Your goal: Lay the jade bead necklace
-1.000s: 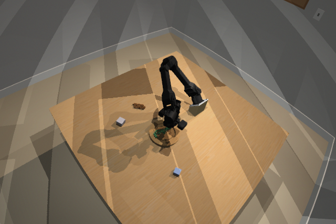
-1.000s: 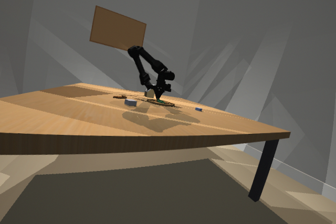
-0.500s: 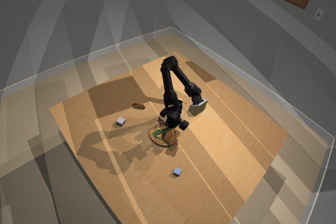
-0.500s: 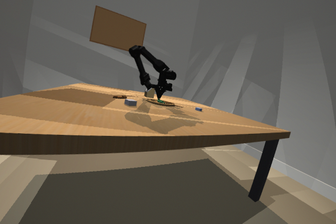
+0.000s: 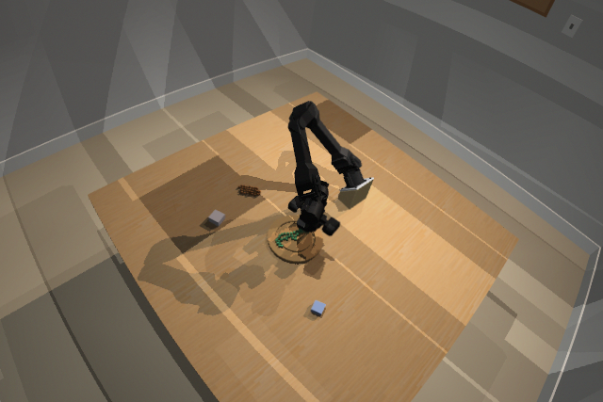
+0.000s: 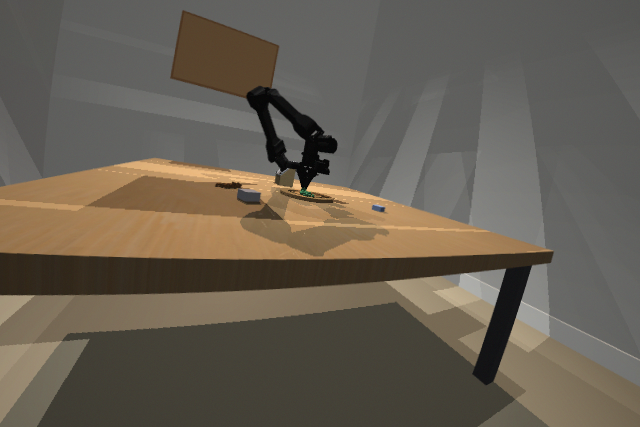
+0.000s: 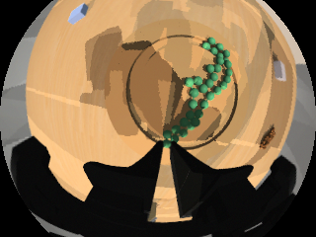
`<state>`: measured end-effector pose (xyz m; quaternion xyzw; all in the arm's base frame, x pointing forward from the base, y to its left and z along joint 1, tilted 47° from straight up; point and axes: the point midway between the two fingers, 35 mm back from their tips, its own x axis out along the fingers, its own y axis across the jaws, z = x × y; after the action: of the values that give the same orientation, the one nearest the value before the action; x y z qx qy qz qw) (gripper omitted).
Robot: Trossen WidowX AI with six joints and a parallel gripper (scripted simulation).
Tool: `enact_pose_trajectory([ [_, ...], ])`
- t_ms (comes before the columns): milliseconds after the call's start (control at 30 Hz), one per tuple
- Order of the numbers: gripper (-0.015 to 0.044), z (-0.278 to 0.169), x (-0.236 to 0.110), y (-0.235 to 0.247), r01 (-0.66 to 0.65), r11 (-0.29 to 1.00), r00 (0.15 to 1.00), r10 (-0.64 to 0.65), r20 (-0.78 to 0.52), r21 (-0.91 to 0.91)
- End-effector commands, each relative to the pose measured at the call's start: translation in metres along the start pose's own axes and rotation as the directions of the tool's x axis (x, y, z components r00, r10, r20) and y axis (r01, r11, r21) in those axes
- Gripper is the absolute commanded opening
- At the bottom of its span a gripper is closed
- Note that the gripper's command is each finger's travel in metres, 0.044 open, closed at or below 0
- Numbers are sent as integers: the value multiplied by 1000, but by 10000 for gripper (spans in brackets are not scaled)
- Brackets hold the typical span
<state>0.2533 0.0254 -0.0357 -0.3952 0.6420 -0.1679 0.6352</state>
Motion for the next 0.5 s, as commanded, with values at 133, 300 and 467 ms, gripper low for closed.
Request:
enact_pose_trajectory([
  [133, 157, 0, 0, 0, 0, 1000, 1000, 0, -1, 1],
  [300, 289, 0, 0, 0, 0, 1000, 1000, 0, -1, 1],
  [467, 420, -1, -3, 1, -2, 1000, 1000, 1, -6, -5],
])
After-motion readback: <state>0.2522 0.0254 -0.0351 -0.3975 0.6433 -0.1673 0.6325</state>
